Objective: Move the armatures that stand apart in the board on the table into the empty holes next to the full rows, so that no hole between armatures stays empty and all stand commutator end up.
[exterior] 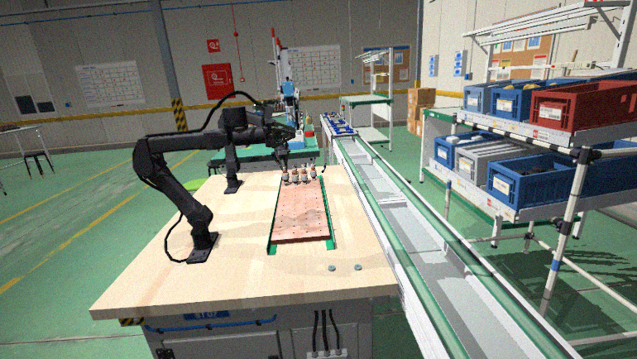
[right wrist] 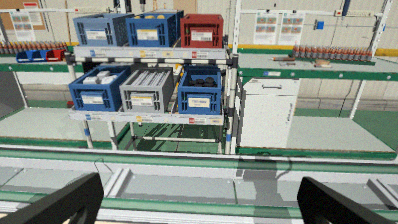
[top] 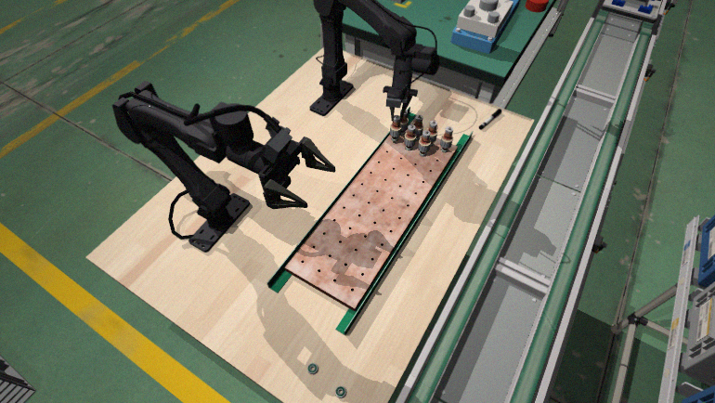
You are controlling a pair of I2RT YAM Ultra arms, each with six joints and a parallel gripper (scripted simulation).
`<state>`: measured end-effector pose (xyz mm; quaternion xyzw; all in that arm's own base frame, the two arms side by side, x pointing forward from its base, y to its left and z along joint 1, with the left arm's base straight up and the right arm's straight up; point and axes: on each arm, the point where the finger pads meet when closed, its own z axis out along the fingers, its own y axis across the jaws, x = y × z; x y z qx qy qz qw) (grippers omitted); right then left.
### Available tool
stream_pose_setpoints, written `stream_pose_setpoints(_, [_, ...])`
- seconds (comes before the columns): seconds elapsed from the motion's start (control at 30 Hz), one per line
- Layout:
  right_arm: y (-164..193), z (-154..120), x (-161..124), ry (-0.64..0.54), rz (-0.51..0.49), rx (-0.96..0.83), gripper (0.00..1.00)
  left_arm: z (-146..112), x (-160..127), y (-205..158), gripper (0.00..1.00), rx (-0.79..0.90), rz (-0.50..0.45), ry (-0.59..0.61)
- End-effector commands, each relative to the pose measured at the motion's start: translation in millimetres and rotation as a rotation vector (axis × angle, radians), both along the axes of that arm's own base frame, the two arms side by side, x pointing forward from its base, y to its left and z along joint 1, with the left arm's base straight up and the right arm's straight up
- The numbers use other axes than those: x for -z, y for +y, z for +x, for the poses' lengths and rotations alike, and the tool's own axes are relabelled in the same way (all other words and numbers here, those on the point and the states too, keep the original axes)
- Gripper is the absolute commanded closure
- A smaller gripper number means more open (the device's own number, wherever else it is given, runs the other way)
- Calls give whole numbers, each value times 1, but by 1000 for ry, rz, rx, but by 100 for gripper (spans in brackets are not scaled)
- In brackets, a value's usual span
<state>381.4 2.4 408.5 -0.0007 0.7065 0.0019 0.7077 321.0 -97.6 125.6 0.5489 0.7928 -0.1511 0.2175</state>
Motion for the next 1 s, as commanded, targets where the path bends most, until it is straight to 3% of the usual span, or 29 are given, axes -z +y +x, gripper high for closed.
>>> stream_pose_setpoints(0.0, [-2,-8,-25,-51,11,12,0,8,-18,-4,99,-3,-41,-82])
stream_pose_setpoints(0.77, [-2,-8,-25,-51,11,12,0,10,3,-8,99,7,-37,-57])
stream_pose_setpoints(0.8, [-2,-8,-25,-51,11,12,0,11,-1,-10,63,13,-38,-68])
stream_pose_setpoints(0.97, [-2,-8,-25,-51,11,12,0,12,-11,-11,63,15,-39,-94])
